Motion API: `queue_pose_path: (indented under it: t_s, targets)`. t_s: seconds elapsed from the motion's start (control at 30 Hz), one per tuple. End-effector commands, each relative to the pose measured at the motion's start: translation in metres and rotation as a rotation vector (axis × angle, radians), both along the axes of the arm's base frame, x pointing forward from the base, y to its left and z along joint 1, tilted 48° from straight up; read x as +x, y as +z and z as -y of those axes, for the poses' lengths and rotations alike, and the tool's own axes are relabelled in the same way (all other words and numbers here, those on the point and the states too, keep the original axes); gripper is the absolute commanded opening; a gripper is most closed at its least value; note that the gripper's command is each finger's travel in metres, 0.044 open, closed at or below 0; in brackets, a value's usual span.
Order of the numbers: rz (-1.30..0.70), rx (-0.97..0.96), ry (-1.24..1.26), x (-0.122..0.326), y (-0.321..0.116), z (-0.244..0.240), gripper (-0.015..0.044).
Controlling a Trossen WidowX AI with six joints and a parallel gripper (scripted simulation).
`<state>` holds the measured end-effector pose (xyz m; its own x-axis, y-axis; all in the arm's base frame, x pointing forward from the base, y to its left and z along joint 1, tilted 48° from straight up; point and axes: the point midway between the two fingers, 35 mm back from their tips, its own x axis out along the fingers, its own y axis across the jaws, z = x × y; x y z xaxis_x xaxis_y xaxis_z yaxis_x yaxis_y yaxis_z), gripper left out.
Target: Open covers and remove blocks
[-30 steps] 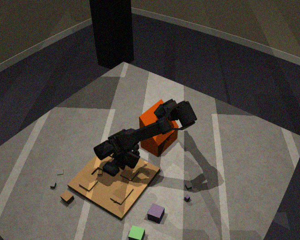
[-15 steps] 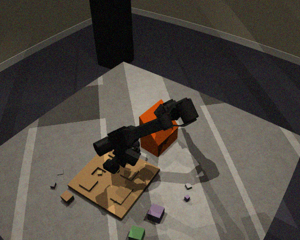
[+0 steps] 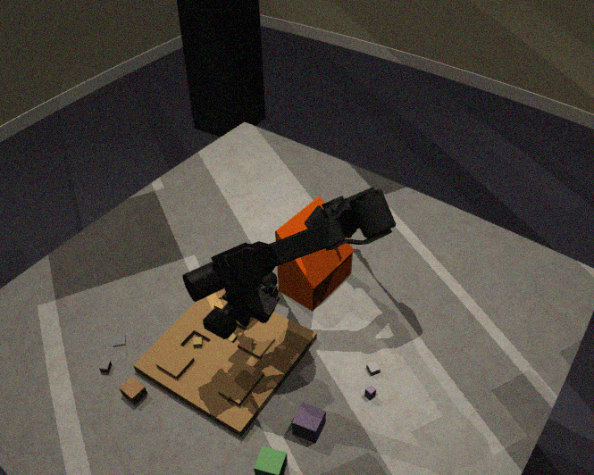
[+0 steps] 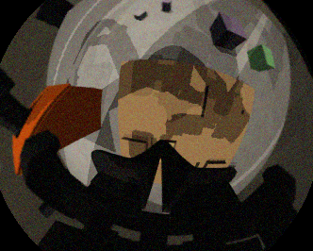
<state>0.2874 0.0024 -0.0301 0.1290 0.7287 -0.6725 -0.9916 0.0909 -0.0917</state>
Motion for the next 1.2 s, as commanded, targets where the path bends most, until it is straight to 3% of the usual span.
queue_pose_path:
  t_s: [0.0,0.13,0.7,1.17]
  targets:
    - [0.017,-0.010,0.001,0.002,0.008,0.006,0.0000]
    - [-0.088,0.012,-0.083,-0.007,-0.001,0.006,0.0000]
    - [-1.116,0.197,-1.049,-0.091,-0.029,0.032,0.0000]
    - [-1.127,0.200,-1.059,-0.092,-0.029,0.032,0.0000]
